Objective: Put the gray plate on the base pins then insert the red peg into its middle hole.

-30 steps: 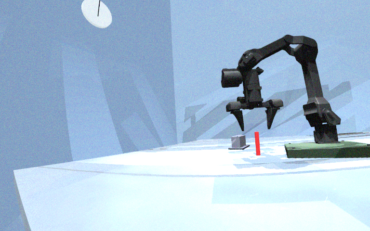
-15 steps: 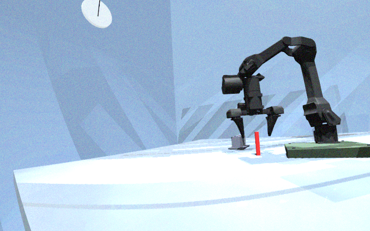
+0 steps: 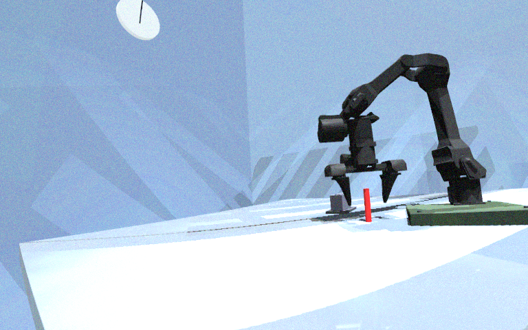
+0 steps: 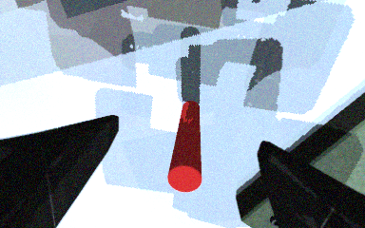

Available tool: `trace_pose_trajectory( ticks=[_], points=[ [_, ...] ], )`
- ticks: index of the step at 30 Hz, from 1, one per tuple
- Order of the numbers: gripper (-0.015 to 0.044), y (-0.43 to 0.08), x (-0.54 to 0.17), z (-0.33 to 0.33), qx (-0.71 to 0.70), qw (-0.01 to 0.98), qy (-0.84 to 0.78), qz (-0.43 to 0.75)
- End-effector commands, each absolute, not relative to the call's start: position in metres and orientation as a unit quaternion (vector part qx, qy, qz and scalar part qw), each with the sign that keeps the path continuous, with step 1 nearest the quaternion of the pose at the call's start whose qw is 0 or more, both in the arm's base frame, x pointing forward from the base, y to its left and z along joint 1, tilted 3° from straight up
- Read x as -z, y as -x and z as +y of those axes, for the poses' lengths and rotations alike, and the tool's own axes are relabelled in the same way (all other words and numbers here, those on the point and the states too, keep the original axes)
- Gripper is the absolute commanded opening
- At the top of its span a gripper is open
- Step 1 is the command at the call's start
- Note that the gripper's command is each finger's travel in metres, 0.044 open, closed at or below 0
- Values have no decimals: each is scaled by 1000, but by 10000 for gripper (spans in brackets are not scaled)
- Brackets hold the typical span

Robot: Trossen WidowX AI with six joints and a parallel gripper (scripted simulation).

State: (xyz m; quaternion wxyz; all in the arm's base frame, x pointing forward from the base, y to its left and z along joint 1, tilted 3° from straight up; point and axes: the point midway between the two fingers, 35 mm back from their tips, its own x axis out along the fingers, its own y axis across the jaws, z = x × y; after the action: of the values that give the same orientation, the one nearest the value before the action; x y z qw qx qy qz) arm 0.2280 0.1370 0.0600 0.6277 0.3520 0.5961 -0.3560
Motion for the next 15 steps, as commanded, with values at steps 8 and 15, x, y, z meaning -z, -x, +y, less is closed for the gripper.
trace_pose_trajectory(
  ticks=[8,15],
  points=[
    [125,-228,-58,137,355,628,-350,597],
    [20,-228,-58,137,355,628,-350,597]
  ],
)
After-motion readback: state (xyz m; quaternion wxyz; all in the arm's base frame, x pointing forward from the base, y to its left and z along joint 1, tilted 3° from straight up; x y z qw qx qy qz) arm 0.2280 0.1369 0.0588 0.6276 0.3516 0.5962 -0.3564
